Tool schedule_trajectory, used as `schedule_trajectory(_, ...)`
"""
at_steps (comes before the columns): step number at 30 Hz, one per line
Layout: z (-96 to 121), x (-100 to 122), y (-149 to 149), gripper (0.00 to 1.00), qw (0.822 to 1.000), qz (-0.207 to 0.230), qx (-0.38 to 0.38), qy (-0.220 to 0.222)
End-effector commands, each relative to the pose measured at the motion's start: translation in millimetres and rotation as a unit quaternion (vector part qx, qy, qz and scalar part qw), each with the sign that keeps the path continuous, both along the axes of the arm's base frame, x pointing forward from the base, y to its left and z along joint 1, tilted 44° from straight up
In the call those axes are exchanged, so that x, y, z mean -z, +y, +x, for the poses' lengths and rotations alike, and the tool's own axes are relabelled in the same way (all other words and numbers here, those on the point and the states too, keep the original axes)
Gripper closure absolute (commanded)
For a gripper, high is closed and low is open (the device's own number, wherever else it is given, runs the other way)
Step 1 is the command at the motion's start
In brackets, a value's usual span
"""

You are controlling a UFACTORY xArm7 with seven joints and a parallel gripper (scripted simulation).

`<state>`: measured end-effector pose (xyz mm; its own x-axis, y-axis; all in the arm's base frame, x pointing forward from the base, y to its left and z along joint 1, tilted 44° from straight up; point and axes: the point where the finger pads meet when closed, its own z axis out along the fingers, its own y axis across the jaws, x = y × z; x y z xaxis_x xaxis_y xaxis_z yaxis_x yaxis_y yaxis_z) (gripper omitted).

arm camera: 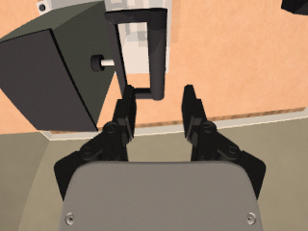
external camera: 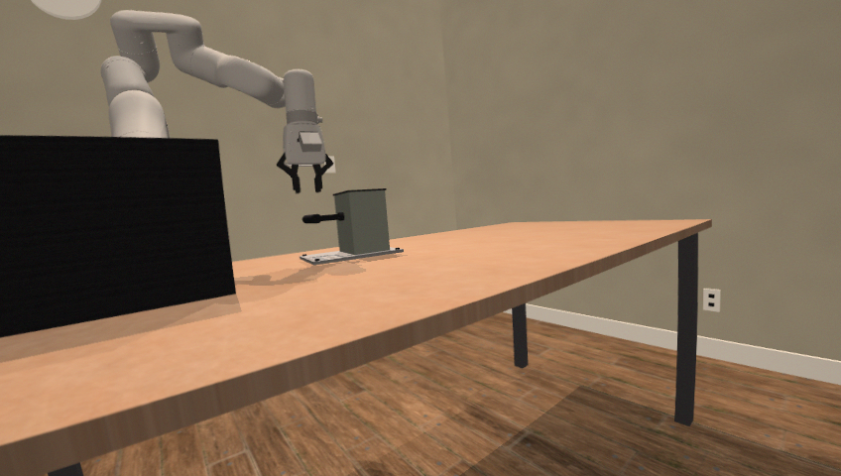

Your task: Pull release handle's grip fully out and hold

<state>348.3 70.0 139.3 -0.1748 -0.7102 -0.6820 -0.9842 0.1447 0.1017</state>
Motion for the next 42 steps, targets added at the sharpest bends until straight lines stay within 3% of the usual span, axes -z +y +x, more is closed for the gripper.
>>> schedule_trajectory(1,1.1,-0.8,-1.2,0.50,1.000,0.000,0.001,-0.001)
schedule_trajectory(42,1.3,2.5,2.0,0.50,1.000,0.000,0.001,-0.001)
